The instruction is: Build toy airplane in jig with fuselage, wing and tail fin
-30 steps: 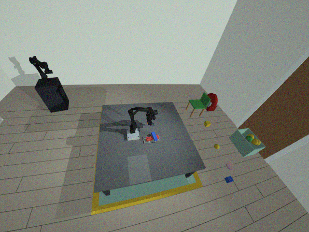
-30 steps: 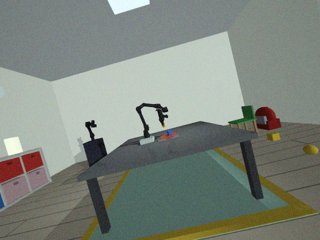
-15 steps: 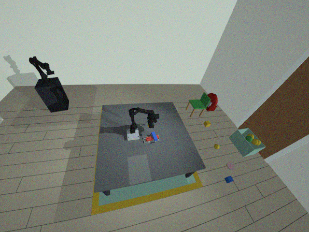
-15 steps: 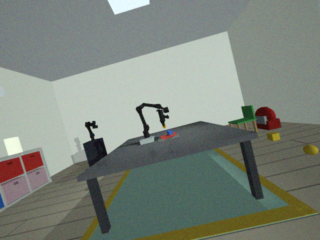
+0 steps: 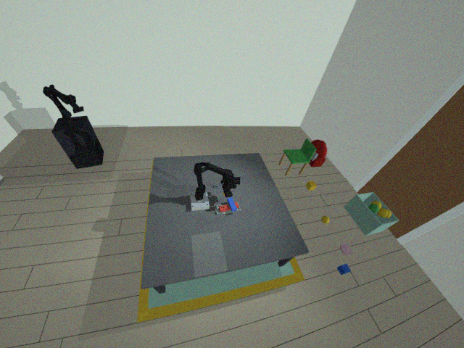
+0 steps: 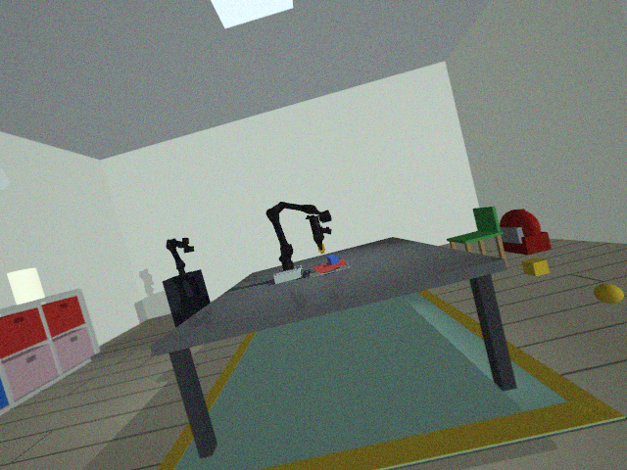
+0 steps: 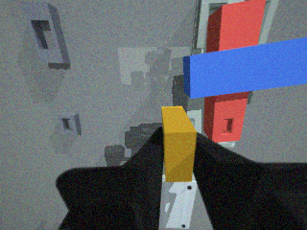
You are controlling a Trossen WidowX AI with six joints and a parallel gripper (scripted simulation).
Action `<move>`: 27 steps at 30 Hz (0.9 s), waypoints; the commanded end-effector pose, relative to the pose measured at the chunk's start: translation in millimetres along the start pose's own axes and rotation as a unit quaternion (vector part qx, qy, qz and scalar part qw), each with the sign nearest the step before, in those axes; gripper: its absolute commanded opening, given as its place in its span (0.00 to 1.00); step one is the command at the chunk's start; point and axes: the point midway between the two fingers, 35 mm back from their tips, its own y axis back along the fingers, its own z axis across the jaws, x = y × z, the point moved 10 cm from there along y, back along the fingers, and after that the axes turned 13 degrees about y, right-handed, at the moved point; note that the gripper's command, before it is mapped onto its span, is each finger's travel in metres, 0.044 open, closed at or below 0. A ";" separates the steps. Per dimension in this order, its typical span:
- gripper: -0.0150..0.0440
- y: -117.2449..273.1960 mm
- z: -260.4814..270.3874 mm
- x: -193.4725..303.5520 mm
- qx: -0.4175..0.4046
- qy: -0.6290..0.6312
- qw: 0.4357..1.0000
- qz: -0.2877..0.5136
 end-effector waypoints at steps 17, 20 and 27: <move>0.25 -11.0 -53.1 32.6 0.000 0.025 1.000 -0.001; 0.25 -12.7 -60.5 38.9 0.000 0.028 1.000 0.000; 0.25 -16.5 -76.5 54.7 0.001 0.036 0.999 0.000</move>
